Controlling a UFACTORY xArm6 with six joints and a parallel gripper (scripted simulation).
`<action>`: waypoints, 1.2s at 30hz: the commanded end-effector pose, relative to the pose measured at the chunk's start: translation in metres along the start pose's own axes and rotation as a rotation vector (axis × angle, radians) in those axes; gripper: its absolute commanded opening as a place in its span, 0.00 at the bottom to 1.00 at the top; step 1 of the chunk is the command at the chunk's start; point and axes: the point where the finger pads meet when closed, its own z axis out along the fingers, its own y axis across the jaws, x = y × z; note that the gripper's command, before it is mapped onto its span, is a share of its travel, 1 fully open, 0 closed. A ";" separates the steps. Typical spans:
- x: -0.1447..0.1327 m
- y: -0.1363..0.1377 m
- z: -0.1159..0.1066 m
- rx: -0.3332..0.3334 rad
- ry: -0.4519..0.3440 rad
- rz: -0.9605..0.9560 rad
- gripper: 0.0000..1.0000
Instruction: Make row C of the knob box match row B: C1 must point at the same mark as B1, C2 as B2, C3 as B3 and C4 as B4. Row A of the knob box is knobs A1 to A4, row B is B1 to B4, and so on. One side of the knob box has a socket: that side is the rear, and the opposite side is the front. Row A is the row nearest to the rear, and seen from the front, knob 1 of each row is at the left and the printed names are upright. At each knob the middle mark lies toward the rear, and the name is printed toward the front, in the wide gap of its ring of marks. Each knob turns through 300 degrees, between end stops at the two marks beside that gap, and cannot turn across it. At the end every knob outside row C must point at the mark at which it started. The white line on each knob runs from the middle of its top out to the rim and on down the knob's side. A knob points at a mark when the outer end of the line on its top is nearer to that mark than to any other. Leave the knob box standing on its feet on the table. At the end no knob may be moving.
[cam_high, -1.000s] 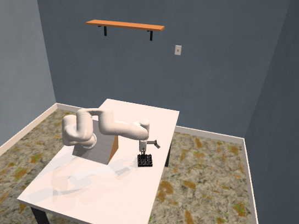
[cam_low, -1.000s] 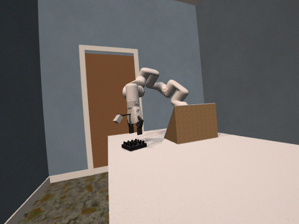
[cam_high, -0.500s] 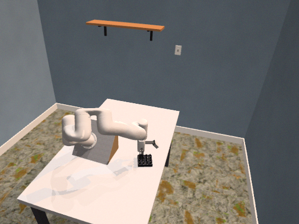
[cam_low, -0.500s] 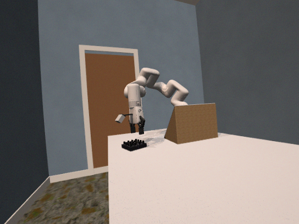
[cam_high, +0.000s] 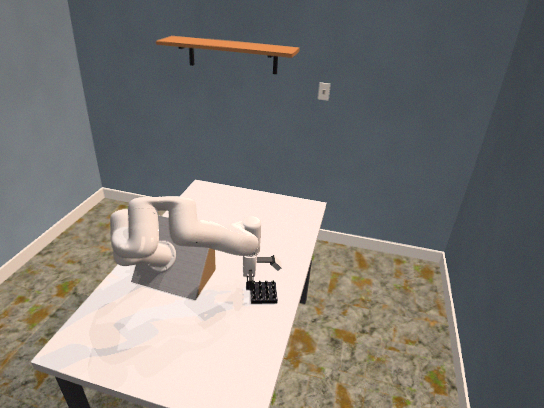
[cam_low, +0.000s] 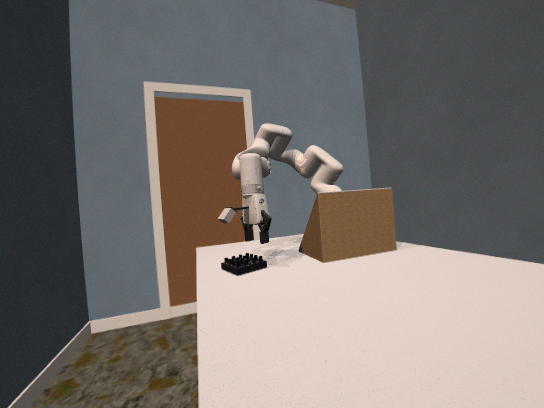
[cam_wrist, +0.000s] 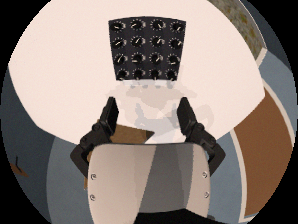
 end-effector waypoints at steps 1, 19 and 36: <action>-0.003 0.000 -0.001 0.001 0.004 0.001 1.00; -0.011 0.000 -0.001 0.001 0.004 0.001 1.00; -0.011 0.000 -0.001 0.001 0.004 0.001 1.00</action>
